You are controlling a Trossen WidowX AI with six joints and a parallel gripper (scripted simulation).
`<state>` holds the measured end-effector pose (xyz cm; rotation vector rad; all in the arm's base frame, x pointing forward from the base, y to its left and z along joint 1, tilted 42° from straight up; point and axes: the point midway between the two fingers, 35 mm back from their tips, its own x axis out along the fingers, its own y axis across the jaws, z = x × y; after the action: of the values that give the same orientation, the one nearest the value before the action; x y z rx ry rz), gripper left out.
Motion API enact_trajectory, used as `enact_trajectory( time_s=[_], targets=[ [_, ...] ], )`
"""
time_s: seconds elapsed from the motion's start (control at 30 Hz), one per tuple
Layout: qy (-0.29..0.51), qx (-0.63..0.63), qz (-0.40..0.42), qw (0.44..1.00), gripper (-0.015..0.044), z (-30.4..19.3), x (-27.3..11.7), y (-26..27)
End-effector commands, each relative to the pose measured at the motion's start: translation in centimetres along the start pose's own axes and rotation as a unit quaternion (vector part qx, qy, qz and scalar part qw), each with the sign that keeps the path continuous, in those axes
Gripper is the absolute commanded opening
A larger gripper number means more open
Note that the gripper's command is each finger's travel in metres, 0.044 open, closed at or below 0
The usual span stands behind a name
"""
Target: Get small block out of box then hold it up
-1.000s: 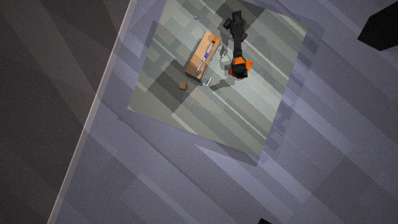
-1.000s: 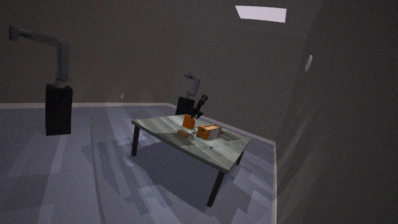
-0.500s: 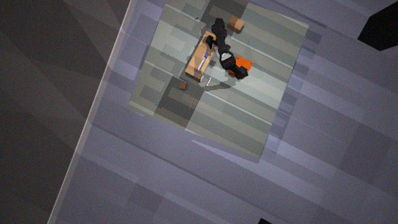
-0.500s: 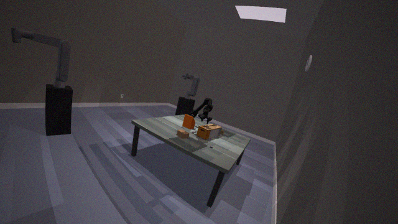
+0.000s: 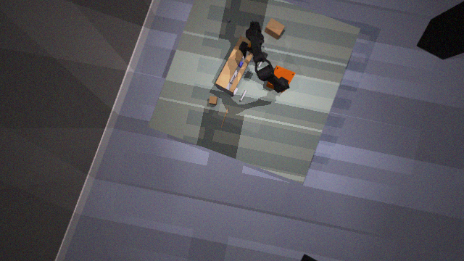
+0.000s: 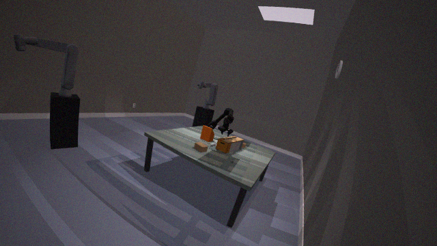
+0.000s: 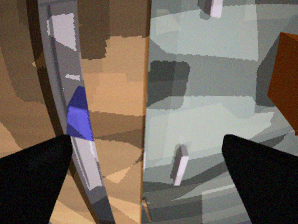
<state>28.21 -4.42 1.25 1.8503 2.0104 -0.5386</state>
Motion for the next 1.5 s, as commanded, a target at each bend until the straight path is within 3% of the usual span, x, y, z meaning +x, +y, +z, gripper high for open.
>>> enact_trajectory(
  time_s=[0.0, 1.17, 1.47],
  targets=[
    [0.006, 0.009, -0.003, 1.0, 0.04, 0.4, 0.9, -0.2],
    [0.008, 0.008, -0.003, 1.0, 0.04, 2.4, 6.3, -0.1],
    [0.003, 0.001, 0.0, 1.0, 0.04, 1.6, 6.0, 0.1]
  ],
)
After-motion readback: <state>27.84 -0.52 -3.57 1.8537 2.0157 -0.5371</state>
